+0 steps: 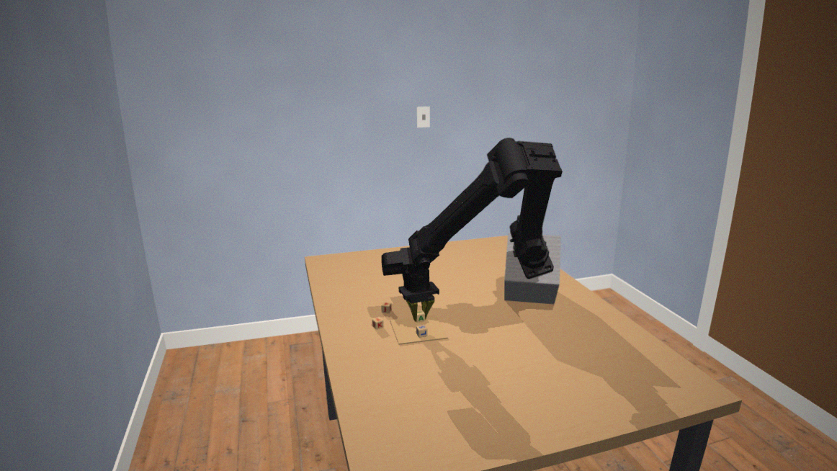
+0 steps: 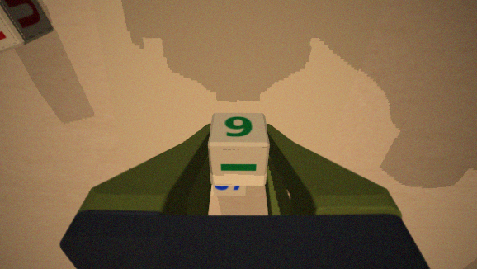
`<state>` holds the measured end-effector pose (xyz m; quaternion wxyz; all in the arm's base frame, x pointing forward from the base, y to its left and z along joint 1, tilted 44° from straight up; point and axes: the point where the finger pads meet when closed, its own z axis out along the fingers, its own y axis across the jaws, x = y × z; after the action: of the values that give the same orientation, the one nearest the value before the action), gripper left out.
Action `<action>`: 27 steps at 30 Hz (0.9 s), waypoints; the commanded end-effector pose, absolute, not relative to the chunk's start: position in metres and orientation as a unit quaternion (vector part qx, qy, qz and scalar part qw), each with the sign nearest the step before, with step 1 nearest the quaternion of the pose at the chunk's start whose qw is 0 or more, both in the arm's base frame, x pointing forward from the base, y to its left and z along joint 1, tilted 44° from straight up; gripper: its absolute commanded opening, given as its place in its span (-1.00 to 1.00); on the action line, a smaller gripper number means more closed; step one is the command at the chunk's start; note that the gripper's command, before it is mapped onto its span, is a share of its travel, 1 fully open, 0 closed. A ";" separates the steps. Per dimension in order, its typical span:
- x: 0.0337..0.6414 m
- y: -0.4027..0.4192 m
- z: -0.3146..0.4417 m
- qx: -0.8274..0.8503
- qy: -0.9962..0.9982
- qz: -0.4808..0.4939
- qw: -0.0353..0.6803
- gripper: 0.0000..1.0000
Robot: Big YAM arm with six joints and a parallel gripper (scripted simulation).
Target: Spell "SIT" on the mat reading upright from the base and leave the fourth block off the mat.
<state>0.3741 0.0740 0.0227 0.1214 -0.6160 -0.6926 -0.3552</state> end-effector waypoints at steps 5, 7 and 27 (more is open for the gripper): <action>0.387 0.085 0.012 -0.627 -0.682 -0.358 0.118 -0.60; 0.386 0.087 0.008 -0.627 -0.681 -0.357 0.119 -0.60; 0.394 0.080 0.016 -0.630 -0.677 -0.366 0.107 -0.60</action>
<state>0.3848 0.0876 0.0068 0.1202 -0.6263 -0.6820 -0.3580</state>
